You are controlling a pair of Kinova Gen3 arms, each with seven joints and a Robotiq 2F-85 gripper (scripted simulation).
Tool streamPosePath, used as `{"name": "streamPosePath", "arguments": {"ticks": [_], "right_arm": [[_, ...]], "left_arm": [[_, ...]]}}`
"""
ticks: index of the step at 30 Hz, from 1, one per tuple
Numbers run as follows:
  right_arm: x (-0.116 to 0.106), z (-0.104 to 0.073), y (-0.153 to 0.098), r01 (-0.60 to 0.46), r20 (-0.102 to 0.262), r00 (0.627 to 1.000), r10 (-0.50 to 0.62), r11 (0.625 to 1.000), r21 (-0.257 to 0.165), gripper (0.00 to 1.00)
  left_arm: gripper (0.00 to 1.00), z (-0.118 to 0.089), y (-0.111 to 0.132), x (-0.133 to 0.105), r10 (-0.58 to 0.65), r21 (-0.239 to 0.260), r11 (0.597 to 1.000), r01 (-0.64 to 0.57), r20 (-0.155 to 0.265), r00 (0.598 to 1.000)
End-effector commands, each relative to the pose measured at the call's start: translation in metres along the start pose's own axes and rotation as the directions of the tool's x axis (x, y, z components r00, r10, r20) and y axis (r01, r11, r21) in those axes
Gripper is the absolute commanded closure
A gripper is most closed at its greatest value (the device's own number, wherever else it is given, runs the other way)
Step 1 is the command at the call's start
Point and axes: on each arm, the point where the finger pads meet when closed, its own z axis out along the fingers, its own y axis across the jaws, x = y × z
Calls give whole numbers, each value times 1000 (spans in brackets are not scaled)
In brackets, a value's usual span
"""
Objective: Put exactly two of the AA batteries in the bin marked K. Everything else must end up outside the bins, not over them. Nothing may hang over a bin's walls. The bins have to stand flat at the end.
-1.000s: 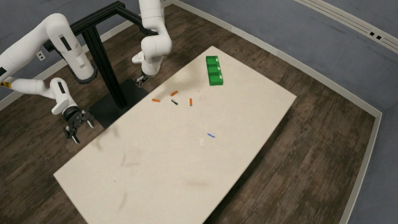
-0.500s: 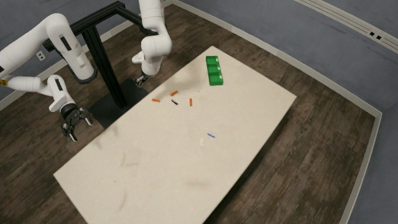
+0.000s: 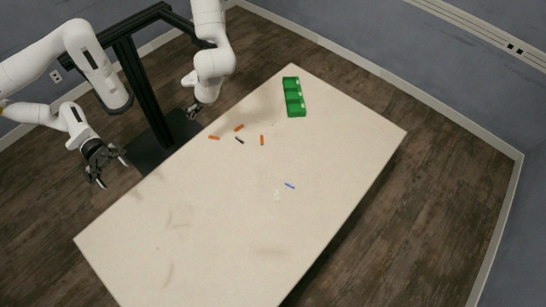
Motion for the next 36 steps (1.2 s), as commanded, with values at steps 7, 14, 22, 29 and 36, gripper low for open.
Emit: {"name": "streamPosePath", "arguments": {"ticks": [7,14,22,29,36], "right_arm": [[-6,-25,-22,145,81,984,-159,977,157,2],[-17,-48,-32,230,141,952,-273,937,264,2],[-43,-104,-37,340,249,840,-483,824,454,2],[-60,-149,-29,374,313,726,-613,733,568,2],[-74,-221,-3,370,382,519,-764,604,706,2]], "left_arm": [[2,-1,0,0,1,1,1000,-1,1,1000],[2,-1,0,0,1,1,1000,-1,1,1000],[2,-1,0,0,1,1,1000,-1,1,1000],[2,-1,0,0,1,1,1000,-1,1,1000],[2,-1,0,0,1,1,1000,-1,1,1000]]}}
